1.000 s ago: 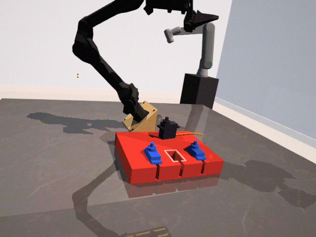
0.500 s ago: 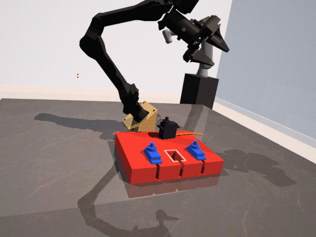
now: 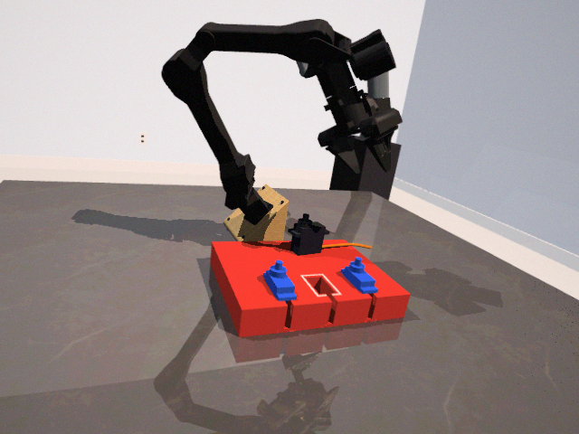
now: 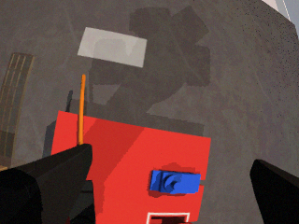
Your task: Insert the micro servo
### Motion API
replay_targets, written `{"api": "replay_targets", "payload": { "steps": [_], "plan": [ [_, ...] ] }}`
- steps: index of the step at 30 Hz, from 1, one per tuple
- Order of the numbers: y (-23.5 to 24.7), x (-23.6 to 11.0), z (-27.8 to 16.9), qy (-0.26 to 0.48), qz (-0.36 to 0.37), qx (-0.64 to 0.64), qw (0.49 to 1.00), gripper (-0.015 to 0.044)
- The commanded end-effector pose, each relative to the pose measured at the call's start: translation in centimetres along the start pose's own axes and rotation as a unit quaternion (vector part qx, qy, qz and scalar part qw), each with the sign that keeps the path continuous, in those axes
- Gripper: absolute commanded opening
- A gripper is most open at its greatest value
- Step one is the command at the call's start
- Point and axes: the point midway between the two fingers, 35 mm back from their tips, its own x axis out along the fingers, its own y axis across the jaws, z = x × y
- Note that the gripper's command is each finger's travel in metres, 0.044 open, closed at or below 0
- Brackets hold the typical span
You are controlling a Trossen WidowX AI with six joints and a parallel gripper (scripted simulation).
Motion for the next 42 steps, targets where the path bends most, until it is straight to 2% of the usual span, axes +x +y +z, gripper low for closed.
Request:
{"api": "replay_targets", "payload": {
  "steps": [1, 15, 42],
  "plan": [
    [1.5, 1.4, -1.5, 0.048, 0.035, -0.002, 0.998, 0.044],
    [6.6, 3.4, -7.8, 0.225, 0.154, -0.029, 0.962, 0.044],
    [7.8, 7.2, -9.9, 0.228, 0.155, -0.029, 0.961, 0.044]
  ]
}}
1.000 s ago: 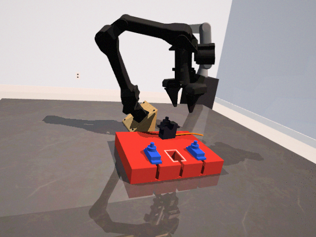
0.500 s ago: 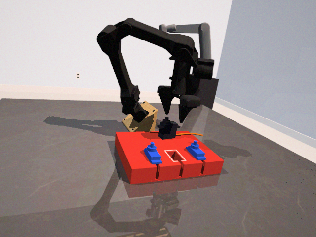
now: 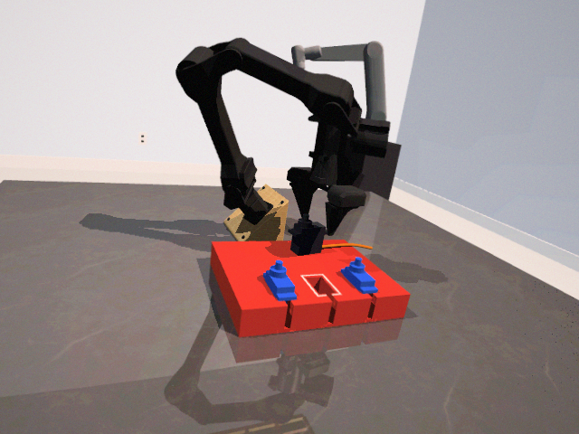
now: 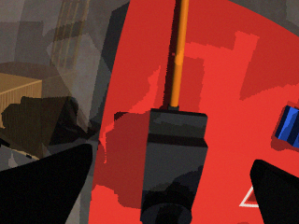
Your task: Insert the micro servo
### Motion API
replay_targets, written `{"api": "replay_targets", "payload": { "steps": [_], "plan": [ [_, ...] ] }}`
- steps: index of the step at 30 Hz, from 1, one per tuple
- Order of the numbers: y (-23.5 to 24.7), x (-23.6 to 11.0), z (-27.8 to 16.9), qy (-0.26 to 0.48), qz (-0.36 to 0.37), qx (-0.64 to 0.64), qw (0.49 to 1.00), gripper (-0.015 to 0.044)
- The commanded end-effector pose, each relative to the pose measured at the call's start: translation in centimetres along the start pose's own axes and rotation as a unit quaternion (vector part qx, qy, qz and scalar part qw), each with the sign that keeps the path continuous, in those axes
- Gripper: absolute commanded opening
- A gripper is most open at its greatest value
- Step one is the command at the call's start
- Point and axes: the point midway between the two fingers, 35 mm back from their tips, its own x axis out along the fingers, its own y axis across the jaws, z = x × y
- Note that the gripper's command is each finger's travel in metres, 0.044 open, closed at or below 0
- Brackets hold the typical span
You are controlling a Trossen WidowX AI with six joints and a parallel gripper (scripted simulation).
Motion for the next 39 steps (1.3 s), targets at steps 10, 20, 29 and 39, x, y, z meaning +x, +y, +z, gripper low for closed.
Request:
{"api": "replay_targets", "payload": {
  "steps": [10, 20, 29, 39],
  "plan": [
    [0.1, 0.6, -0.1, 0.003, 0.001, -0.004, 1.0, 0.023],
    [0.1, 0.5, -0.1, 0.003, 0.001, -0.004, 1.0, 0.0065],
    [0.6, -2.4, -0.5, 0.003, 0.001, -0.004, 1.0, 0.0],
    [-0.9, -2.4, -0.8, 0.003, 0.001, -0.004, 1.0, 0.0]
  ]
}}
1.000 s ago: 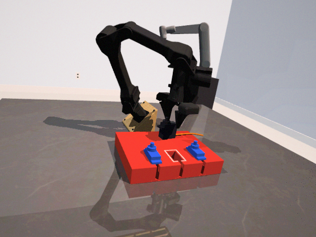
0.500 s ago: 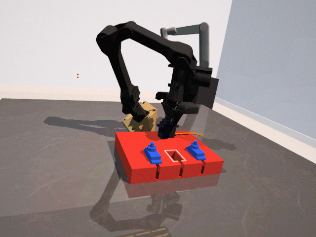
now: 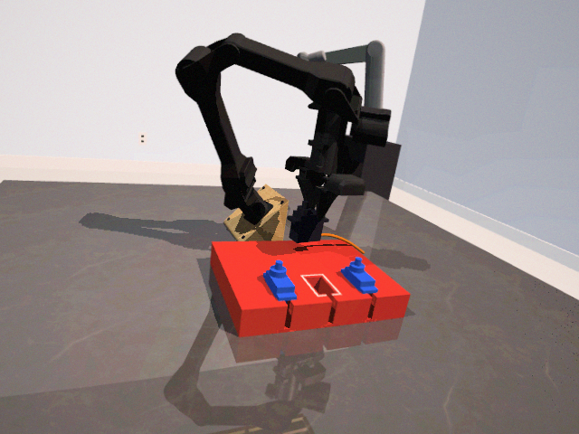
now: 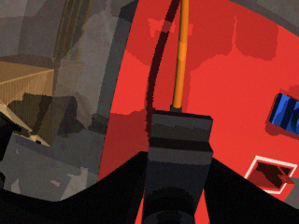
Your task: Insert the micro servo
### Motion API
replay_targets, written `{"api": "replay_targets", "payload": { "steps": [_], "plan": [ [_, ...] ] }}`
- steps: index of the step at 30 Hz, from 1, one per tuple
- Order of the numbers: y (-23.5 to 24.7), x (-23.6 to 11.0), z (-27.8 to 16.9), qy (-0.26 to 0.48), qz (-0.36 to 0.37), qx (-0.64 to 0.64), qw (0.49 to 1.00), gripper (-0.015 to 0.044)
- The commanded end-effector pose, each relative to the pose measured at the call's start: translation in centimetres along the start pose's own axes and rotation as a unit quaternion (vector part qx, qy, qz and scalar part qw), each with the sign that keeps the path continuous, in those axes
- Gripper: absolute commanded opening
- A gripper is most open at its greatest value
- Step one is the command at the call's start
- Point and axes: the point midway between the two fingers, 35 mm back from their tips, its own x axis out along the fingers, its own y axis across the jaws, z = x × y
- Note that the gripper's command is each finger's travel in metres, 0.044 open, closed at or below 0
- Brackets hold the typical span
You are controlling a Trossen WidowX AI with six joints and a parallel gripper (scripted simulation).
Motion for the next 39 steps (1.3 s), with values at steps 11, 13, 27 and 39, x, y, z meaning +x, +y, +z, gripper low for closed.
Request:
{"api": "replay_targets", "payload": {
  "steps": [11, 13, 27, 39],
  "plan": [
    [-3.8, -0.3, -0.9, -0.001, -0.006, 0.001, 1.0, 0.0],
    [-3.6, -0.3, -1.6, -0.001, -0.005, 0.001, 1.0, 0.0],
    [-3.1, -0.2, -4.5, 0.0, -0.005, 0.06, 0.998, 0.0],
    [-3.1, -0.2, -4.5, -0.001, -0.005, 0.262, 0.965, 0.0]
  ]
}}
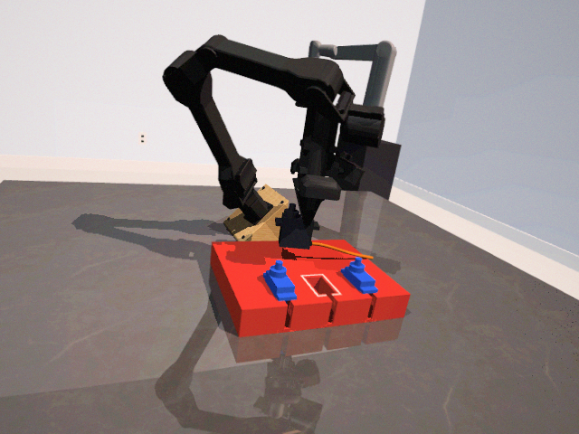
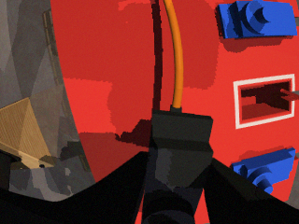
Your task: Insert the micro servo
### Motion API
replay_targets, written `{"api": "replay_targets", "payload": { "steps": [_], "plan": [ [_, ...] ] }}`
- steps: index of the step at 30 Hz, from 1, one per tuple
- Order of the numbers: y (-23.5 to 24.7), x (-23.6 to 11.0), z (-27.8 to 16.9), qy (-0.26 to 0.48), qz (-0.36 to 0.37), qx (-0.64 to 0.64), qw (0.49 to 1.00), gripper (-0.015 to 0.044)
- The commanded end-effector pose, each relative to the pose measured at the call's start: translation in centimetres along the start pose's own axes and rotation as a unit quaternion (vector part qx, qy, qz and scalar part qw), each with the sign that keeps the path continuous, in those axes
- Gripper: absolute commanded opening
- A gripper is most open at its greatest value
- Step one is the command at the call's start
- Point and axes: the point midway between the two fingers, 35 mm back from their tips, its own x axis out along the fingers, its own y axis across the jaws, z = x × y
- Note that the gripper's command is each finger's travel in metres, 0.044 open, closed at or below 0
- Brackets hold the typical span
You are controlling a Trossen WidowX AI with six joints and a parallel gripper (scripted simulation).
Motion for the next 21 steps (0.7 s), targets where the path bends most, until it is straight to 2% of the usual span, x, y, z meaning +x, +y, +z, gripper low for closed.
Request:
{"api": "replay_targets", "payload": {
  "steps": [1, 11, 21],
  "plan": [
    [-0.03, 0.0, -0.07, 0.001, -0.002, 0.058, 0.998, 0.0],
    [-0.03, 0.0, -0.07, 0.001, -0.002, 0.227, 0.974, 0.0],
    [-0.03, 0.0, -0.07, 0.001, -0.002, 0.389, 0.921, 0.0]
  ]
}}
